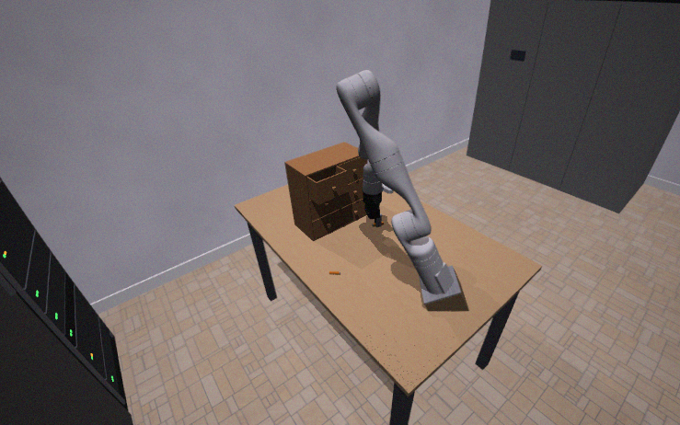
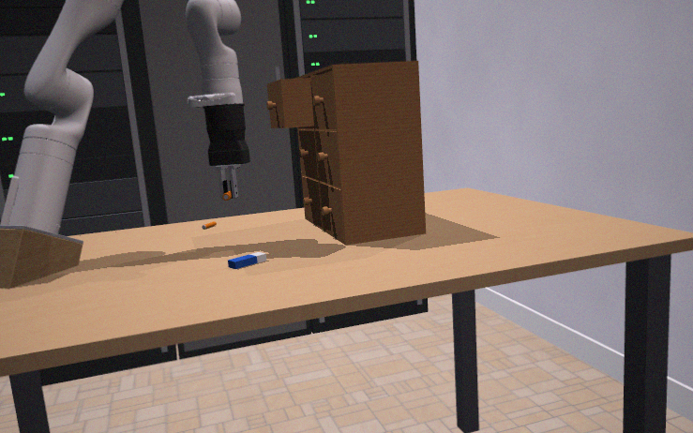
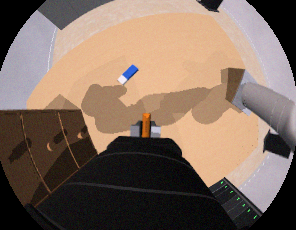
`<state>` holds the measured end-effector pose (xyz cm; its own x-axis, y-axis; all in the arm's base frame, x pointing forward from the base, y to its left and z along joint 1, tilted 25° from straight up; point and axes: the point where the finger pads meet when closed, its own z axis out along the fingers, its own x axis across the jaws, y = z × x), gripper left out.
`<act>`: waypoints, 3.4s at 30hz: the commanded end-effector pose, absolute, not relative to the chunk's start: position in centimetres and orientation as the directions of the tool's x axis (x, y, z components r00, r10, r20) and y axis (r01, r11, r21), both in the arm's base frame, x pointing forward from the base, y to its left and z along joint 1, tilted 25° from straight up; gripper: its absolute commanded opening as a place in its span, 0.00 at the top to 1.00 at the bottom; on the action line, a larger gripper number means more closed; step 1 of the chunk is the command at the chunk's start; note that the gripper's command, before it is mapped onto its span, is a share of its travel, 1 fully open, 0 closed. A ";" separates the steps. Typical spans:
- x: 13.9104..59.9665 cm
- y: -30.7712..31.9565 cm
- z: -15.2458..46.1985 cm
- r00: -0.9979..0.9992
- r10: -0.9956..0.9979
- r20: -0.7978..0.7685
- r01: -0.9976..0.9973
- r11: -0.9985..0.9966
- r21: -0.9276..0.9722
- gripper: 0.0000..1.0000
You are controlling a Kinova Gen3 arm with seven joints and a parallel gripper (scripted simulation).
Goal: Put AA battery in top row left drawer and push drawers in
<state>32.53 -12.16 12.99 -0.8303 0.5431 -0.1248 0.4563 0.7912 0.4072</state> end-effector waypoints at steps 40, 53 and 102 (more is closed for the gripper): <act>35.3 -4.6 16.5 -0.073 0.958 0.276 0.943 -0.023 0.331 0.69; 35.8 -3.2 17.1 0.070 0.943 0.326 0.943 -0.169 0.286 0.69; 34.2 -4.5 21.9 0.088 0.941 0.327 0.943 -0.185 0.278 0.69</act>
<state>34.34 -3.91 20.63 0.0834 0.9386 0.3346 0.9463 -0.1799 0.2687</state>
